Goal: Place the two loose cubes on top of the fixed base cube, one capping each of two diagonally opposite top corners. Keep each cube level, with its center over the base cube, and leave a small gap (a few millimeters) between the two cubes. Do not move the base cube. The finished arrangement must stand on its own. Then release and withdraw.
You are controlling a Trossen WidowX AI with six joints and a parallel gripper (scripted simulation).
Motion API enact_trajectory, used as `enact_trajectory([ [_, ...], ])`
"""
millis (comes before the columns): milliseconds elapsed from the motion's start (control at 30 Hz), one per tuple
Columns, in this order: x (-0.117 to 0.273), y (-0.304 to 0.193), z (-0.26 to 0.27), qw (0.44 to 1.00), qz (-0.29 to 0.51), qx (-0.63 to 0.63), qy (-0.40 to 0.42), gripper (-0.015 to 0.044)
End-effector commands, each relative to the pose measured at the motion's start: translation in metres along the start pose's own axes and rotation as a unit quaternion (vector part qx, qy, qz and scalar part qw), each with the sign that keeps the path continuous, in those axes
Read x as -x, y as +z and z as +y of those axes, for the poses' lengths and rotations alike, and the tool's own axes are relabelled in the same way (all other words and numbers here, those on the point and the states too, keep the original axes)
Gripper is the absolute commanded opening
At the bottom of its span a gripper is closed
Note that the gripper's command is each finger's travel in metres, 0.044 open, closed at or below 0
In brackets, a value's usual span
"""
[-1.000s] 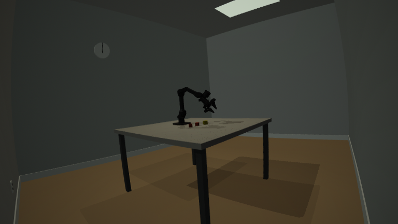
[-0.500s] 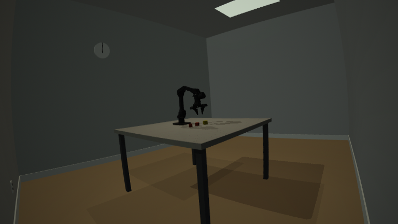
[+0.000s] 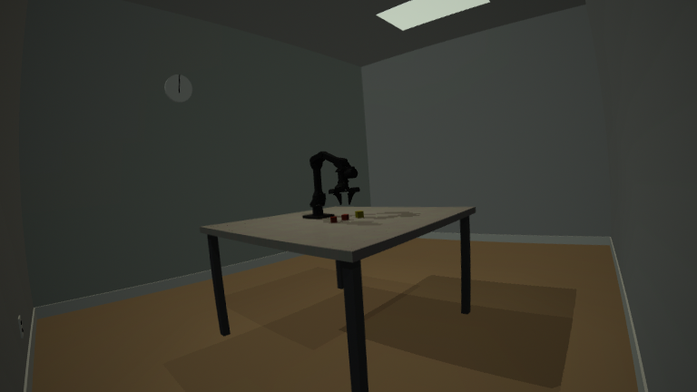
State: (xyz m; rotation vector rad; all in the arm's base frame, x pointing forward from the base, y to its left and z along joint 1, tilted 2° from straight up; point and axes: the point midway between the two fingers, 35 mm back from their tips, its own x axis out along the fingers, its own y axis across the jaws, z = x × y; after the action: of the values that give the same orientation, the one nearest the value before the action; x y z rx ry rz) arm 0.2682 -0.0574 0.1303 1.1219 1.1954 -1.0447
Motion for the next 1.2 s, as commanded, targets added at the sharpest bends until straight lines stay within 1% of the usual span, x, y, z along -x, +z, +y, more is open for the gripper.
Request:
enact_trajectory([
  [0,-0.028,-0.001,-0.006,1.000,0.001,0.003,-0.011,0.0265],
  [1167,-0.077,-0.001,-0.007,1.000,0.001,0.003,-0.011,0.0265],
])
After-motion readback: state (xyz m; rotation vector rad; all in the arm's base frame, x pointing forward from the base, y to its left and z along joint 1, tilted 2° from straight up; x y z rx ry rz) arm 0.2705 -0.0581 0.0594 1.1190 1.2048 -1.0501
